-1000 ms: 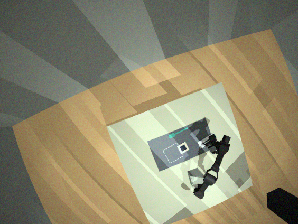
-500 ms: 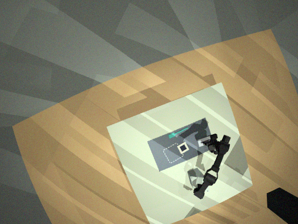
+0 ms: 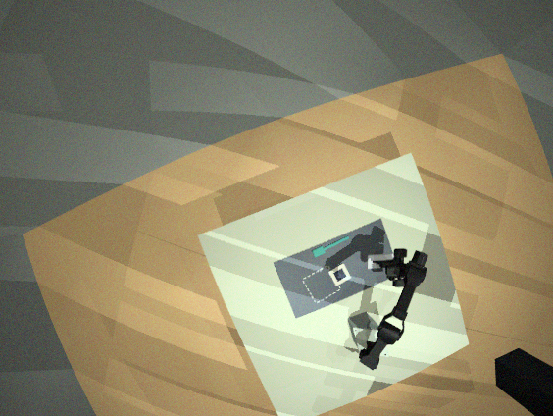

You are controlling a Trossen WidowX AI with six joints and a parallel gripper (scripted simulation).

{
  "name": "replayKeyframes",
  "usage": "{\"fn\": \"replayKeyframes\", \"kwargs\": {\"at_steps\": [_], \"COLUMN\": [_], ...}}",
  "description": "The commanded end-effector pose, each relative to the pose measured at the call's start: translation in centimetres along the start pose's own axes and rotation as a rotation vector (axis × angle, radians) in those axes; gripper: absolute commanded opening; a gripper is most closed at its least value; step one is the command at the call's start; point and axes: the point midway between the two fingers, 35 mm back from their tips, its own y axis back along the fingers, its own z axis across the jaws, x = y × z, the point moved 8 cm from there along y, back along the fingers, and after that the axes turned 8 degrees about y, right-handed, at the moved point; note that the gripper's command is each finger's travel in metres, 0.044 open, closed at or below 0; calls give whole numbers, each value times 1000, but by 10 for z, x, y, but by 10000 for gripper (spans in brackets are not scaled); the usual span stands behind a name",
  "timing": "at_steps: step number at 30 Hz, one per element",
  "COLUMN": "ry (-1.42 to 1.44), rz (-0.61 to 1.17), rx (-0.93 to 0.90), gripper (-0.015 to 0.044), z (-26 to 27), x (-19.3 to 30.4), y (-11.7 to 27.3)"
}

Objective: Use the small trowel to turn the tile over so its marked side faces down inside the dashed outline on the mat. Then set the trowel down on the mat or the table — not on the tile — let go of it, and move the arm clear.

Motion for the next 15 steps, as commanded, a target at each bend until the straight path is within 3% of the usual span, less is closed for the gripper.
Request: {"fn": "replayKeyframes", "kwargs": {"at_steps": [1, 3, 15], "ry": [-12, -12, -12], "rz": [-2, -2, -2], "rx": [-1, -1, -1], "gripper": [235, 270, 270], "z": [0, 0, 0], "x": [0, 0, 0], "y": [0, 0, 0]}}
